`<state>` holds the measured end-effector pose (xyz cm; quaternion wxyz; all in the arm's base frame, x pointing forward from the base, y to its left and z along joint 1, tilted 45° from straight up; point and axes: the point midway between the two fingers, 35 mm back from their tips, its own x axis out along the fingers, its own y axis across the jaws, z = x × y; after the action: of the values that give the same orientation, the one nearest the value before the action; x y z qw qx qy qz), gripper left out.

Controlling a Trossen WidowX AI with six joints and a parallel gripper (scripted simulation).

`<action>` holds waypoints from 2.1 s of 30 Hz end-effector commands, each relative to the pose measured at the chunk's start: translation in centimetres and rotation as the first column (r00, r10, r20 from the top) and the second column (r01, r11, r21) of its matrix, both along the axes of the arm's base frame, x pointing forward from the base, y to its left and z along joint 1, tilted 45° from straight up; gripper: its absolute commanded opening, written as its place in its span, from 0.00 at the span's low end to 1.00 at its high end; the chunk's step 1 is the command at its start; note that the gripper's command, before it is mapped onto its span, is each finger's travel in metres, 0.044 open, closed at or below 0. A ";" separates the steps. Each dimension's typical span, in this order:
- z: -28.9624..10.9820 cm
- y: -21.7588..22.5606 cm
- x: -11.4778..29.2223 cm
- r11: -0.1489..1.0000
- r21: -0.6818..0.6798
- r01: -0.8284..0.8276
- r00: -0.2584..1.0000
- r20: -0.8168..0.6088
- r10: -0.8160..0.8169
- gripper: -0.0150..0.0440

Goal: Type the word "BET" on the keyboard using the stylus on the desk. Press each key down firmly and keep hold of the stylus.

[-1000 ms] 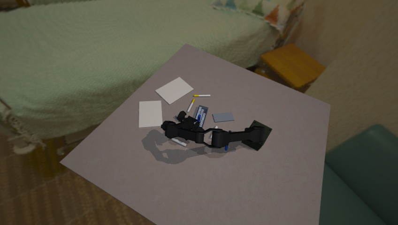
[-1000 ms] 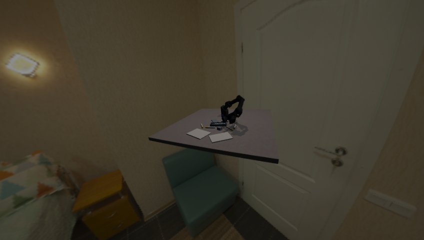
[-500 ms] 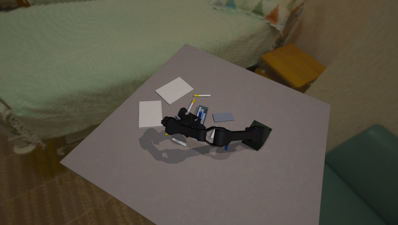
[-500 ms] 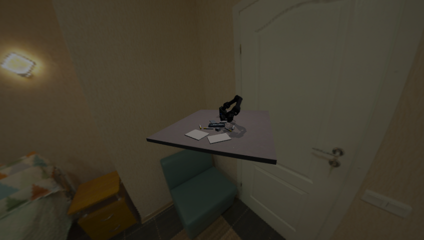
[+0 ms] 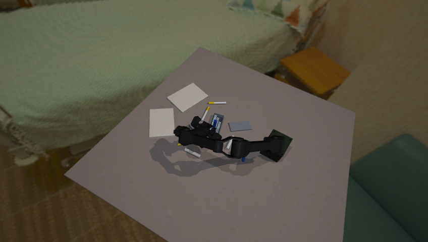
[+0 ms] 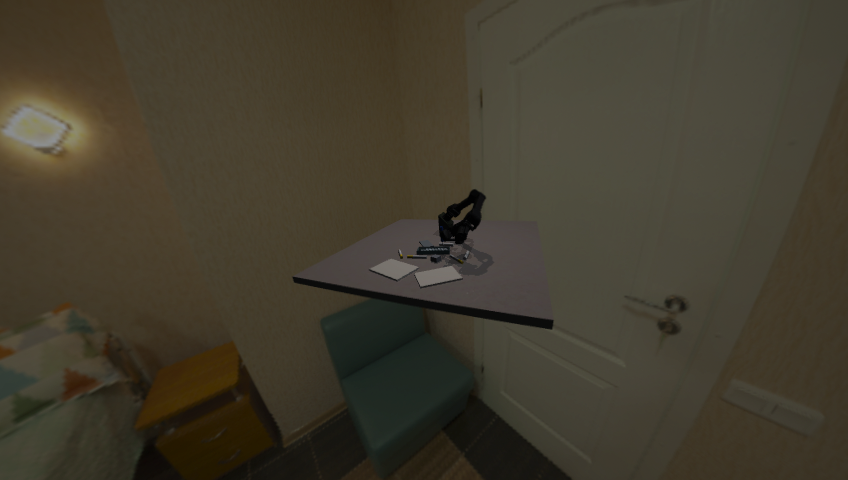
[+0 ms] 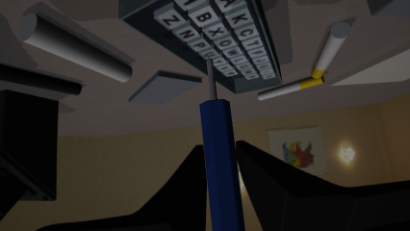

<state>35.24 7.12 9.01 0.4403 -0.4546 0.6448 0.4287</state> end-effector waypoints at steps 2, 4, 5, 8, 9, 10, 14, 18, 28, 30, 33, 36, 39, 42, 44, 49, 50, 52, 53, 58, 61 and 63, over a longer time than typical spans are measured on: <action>1.0 0.1 0.0 0.997 -0.004 -0.080 0.993 0.086 0.080 0.32; 1.3 0.1 0.0 0.994 -0.009 -0.113 0.986 0.121 0.114 0.30; 1.5 0.2 0.0 0.991 -0.012 -0.130 0.982 0.138 0.130 0.28; 2.0 0.3 0.0 0.984 -0.024 -0.178 0.966 0.188 0.180 0.25; 2.2 0.3 0.0 0.981 -0.029 -0.194 0.959 0.205 0.196 0.25; 2.3 0.3 0.0 0.977 -0.035 -0.209 0.952 0.221 0.212 0.25; 3.0 0.4 -0.1 0.962 -0.061 -0.267 0.919 0.284 0.273 0.25; 3.6 0.5 -0.2 0.946 -0.088 -0.311 0.886 0.333 0.322 0.25; 3.5 0.6 -0.2 0.946 -0.089 -0.313 0.884 0.335 0.324 0.25; 3.1 1.0 -0.2 0.946 -0.089 -0.313 0.885 0.335 0.324 0.25; 2.6 1.6 -0.1 0.946 -0.088 -0.313 0.885 0.335 0.324 0.25; 2.5 1.6 -0.1 0.946 -0.088 -0.313 0.885 0.335 0.324 0.25; 1.8 2.4 -0.1 0.946 -0.088 -0.313 0.885 0.336 0.324 0.25; 1.2 3.0 -0.1 0.946 -0.087 -0.313 0.885 0.336 0.324 0.25; 1.2 3.0 -0.1 0.946 -0.087 -0.313 0.885 0.336 0.324 0.25; 1.2 3.0 -0.1 0.946 -0.087 -0.313 0.885 0.336 0.324 0.25; 1.2 3.0 -0.1 0.946 -0.087 -0.313 0.885 0.336 0.324 0.25; 1.2 3.0 -0.1 0.946 -0.087 -0.313 0.885 0.336 0.324 0.25; 1.2 3.0 -0.1 0.946 -0.087 -0.313 0.885 0.336 0.324 0.25; 1.2 3.0 -0.1 0.946 -0.087 -0.313 0.885 0.336 0.324 0.25; 1.1 2.9 0.0 0.946 -0.087 -0.313 0.885 0.335 0.324 0.39; 1.1 2.9 0.0 0.946 -0.087 -0.313 0.885 0.335 0.324 0.39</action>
<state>35.19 10.14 10.19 0.4640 -0.6284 0.4792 0.4003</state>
